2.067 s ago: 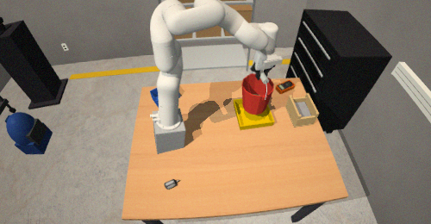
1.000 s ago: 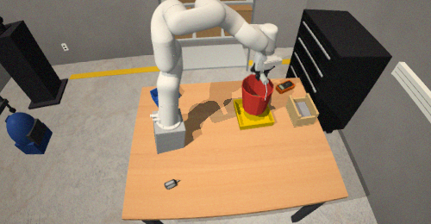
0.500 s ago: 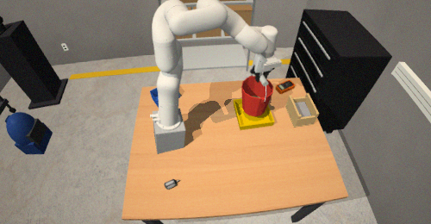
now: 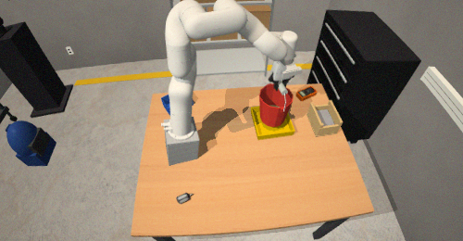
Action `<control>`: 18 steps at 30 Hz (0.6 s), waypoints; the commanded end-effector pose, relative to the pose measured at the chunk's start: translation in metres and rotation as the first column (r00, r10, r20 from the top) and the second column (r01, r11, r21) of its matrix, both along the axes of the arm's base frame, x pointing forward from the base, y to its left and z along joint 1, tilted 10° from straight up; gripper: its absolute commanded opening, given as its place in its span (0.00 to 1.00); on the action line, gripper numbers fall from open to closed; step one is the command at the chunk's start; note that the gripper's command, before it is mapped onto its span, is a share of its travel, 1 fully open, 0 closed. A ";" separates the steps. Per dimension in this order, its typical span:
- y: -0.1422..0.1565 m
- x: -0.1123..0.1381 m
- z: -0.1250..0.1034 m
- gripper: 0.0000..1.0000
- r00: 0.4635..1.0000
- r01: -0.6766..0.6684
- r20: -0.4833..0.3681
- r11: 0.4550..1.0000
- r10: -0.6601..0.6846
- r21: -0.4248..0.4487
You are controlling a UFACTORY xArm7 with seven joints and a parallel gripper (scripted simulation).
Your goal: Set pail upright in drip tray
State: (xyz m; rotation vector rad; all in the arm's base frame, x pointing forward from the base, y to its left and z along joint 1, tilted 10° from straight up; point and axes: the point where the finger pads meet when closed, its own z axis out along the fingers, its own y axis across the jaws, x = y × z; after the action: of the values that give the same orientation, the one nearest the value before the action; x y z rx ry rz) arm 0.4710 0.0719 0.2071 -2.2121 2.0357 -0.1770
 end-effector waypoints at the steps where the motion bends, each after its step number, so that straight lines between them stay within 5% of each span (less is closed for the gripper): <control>1: 0.000 0.002 -0.001 0.00 1.000 0.000 0.006 1.000 0.000 0.000; 18: 0.001 0.006 -0.021 0.00 1.000 0.000 0.006 1.000 0.000 0.000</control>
State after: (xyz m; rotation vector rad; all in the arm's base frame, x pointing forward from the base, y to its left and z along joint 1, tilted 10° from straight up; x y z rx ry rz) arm 0.4748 0.0727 0.1865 -2.2121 2.0356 -0.1771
